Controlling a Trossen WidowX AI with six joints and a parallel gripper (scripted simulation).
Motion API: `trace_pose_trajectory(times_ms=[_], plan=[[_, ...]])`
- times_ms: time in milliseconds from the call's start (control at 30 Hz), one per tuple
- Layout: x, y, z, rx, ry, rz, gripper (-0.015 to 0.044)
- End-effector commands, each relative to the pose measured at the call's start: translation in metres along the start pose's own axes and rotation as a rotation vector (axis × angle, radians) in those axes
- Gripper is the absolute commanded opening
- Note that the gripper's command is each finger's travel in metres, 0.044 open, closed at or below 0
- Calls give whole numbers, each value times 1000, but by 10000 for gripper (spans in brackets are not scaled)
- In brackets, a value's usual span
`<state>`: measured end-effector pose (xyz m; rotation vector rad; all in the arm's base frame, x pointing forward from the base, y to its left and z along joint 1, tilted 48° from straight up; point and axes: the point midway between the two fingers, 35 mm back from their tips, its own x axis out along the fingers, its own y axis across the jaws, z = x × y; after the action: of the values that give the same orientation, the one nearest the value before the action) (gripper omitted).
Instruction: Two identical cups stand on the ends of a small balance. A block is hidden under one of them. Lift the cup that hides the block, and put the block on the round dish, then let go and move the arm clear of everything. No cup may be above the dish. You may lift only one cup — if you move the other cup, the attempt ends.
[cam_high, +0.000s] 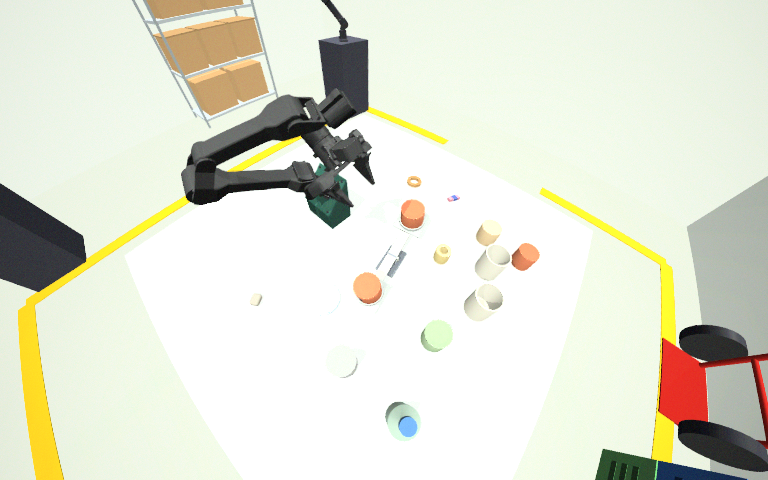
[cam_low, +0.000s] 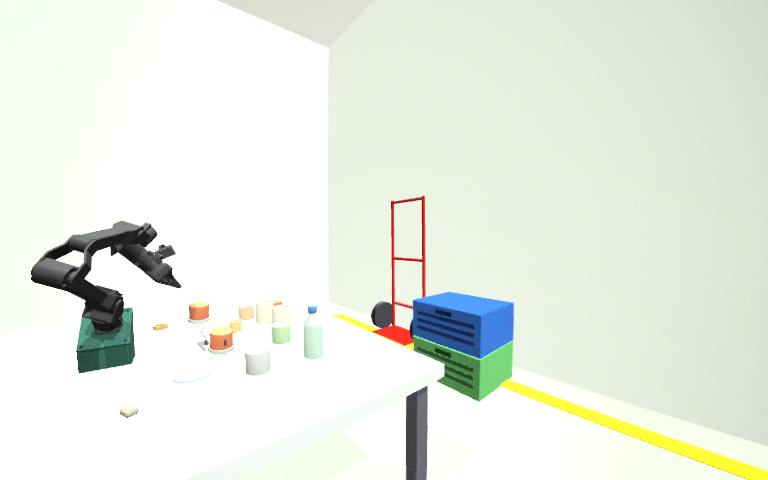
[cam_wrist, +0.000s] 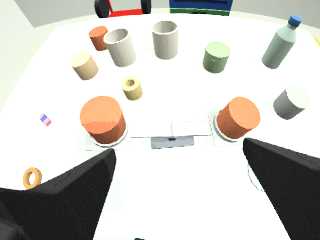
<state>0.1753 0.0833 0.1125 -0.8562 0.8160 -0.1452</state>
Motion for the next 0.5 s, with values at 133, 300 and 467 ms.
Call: trace_pose_trajectory(times_ms=[133, 300, 467], plan=[[12, -11, 7, 169, 101, -27, 440], [22, -20, 12, 288, 170, -61, 440], [33, -30, 17, 408, 236, -100, 440]])
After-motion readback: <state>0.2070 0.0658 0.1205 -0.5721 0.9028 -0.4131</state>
